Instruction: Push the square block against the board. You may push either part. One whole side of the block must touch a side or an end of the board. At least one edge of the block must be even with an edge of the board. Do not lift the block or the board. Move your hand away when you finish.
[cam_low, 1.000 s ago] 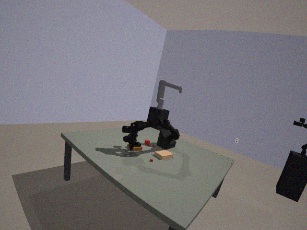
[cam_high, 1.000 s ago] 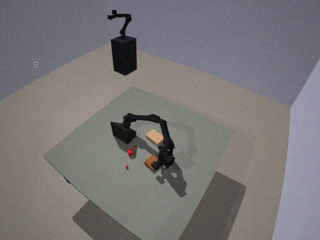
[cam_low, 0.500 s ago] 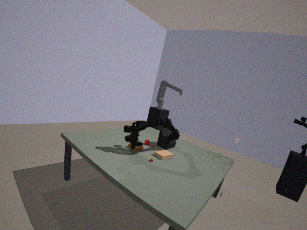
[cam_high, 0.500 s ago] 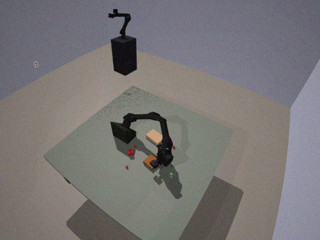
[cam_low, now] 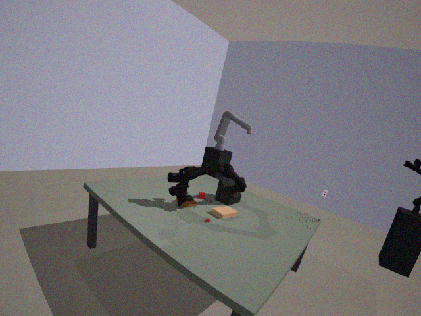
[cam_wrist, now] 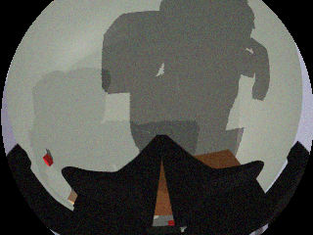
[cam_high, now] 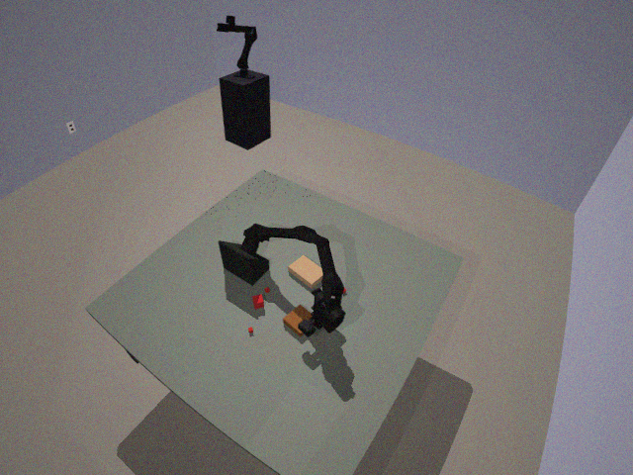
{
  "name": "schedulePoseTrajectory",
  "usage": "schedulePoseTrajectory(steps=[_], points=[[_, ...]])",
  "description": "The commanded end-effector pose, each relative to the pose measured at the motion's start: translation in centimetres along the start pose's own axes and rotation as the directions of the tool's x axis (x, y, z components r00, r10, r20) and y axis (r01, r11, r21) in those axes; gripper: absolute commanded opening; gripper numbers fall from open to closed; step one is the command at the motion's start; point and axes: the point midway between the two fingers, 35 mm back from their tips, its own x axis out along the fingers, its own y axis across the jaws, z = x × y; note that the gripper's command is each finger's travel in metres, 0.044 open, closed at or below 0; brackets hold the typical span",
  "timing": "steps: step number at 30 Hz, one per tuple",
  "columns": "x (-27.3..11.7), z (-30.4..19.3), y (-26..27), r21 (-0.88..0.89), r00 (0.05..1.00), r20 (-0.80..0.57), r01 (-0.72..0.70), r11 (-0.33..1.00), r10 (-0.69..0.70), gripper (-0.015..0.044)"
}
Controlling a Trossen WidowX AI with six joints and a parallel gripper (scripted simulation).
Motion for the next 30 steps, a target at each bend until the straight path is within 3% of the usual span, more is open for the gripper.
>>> schedulePoseTrajectory(steps=[1,18,23,30], points=[[-0.1,0.8,0.1,-0.001,1.000,0.006,-0.002,1.000,0.002,0.0000],[0.0,3.2,0.3,-0.008,1.000,0.022,0.000,1.000,0.000,0.0000],[-5.2,2.6,0.1,-0.039,0.999,0.051,0.015,0.999,-0.013,0.0000],[-5.5,2.6,0.0,-0.040,0.999,0.053,0.015,0.999,-0.013,0.0000]])
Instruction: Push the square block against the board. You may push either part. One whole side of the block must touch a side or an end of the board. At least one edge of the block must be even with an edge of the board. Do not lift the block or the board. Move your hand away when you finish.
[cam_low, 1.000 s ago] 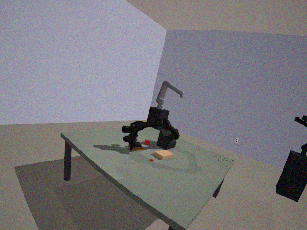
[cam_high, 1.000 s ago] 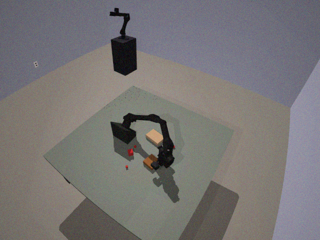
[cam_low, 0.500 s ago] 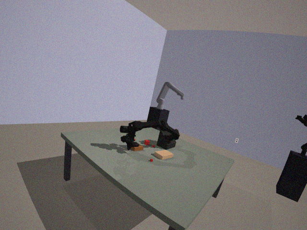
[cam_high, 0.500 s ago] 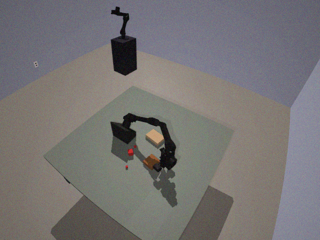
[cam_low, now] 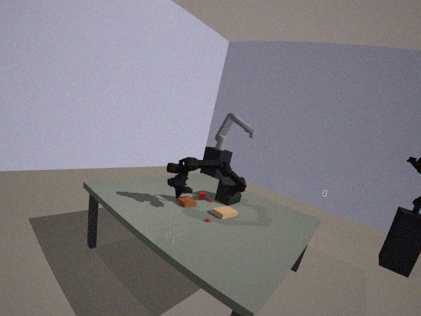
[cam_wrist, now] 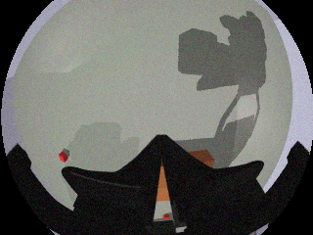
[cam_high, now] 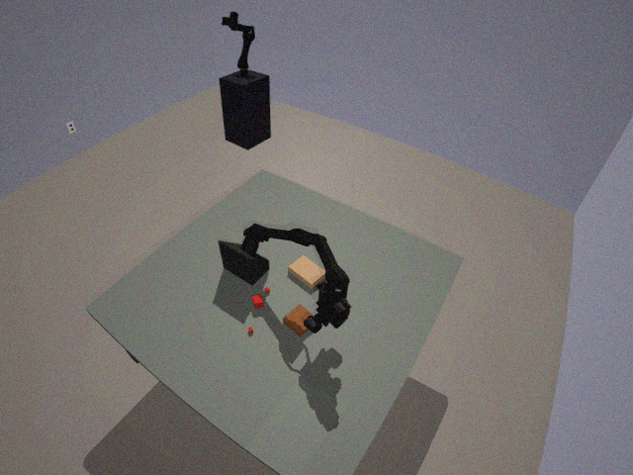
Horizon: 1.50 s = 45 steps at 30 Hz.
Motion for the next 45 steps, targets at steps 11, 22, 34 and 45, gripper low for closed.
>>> schedulePoseTrajectory(steps=[11,22,34,45], points=[[-0.1,-2.6,-3.1,-0.026,0.998,-0.065,-0.010,1.000,0.008,0.0000],[5.2,-3.0,-3.0,-0.026,0.998,-0.065,-0.013,1.000,0.011,0.0000],[5.1,-4.0,-3.2,-0.025,0.998,-0.065,-0.012,1.000,0.011,0.0000],[5.0,-5.0,-3.4,-0.025,0.998,-0.066,-0.012,1.000,0.011,0.0000]])
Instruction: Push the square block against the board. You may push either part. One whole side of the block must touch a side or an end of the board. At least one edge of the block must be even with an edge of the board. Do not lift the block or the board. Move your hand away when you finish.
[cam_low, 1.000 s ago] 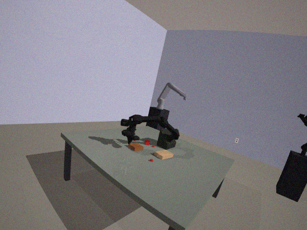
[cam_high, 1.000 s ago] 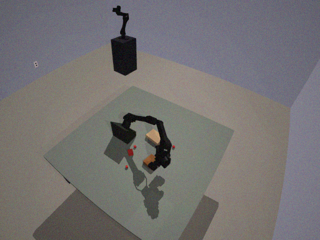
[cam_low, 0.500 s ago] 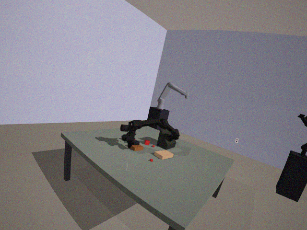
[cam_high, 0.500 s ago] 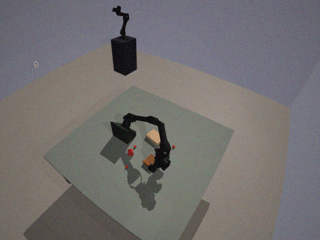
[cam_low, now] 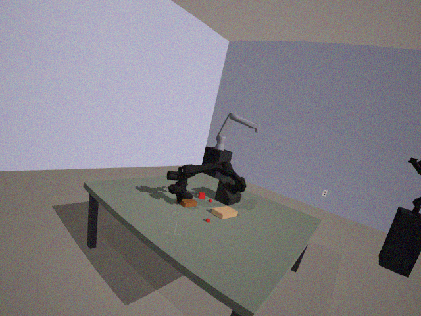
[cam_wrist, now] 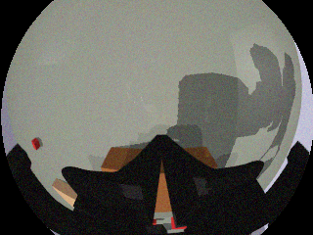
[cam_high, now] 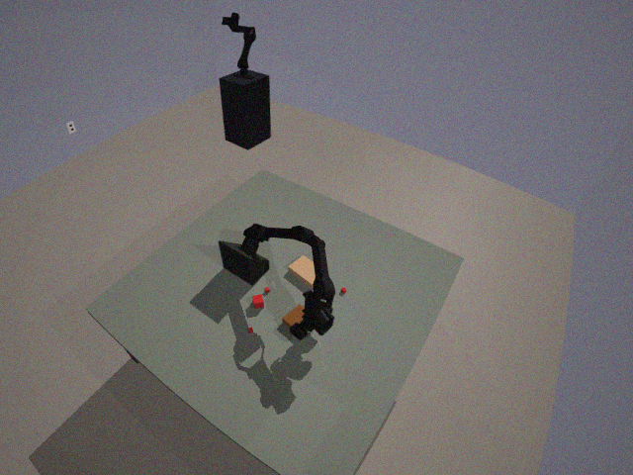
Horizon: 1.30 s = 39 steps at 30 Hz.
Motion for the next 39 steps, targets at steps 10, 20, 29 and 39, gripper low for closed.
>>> schedulePoseTrajectory(steps=[10,20,29,39], points=[[-0.1,-1.5,-0.2,0.001,1.000,0.001,-0.002,1.000,0.002,0.0000],[-0.1,-2.6,-0.2,0.001,1.000,0.000,-0.002,1.000,0.002,0.0000],[-0.1,-3.6,-0.2,0.002,1.000,0.000,-0.002,1.000,0.002,0.0000],[-0.1,-4.9,-0.2,0.002,1.000,-0.001,-0.002,1.000,0.002,0.0000]])
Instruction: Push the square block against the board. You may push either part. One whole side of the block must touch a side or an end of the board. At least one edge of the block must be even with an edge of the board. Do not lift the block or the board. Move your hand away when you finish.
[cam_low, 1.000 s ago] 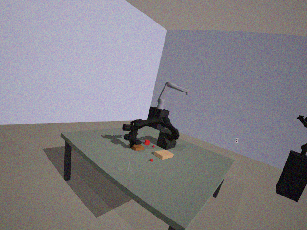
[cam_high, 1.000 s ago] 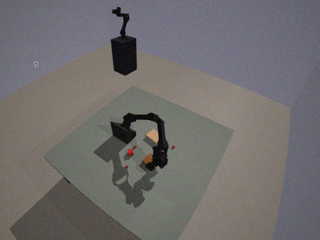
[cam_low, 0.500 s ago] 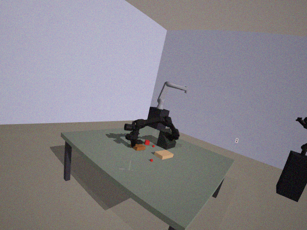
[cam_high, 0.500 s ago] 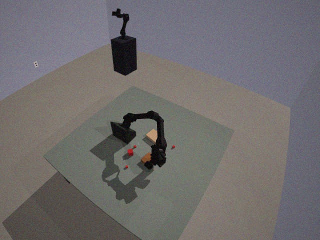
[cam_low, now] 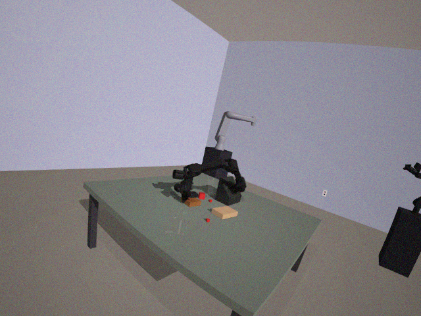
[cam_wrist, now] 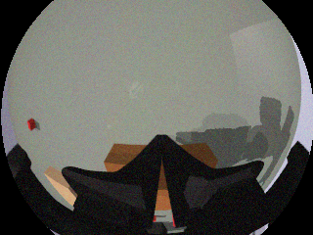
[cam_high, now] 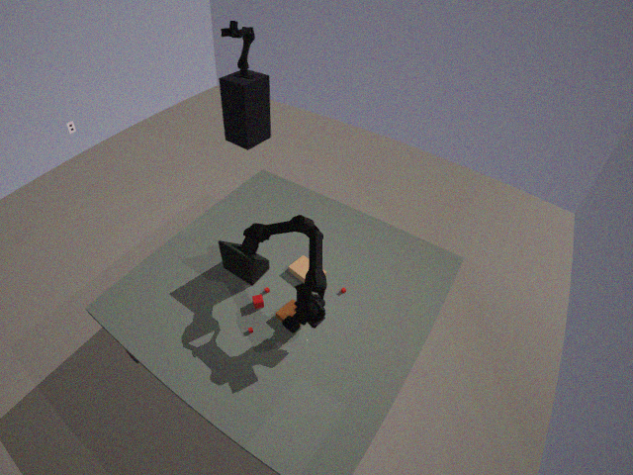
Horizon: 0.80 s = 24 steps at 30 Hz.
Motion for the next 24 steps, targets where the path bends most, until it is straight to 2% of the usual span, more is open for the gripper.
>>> schedulePoseTrajectory(steps=[1,24], points=[[0.3,-1.0,-0.2,0.006,1.000,-0.013,0.002,1.000,-0.002,0.0000],[0.4,-4.0,0.0,0.008,1.000,-0.014,0.002,1.000,-0.002,0.0000]])
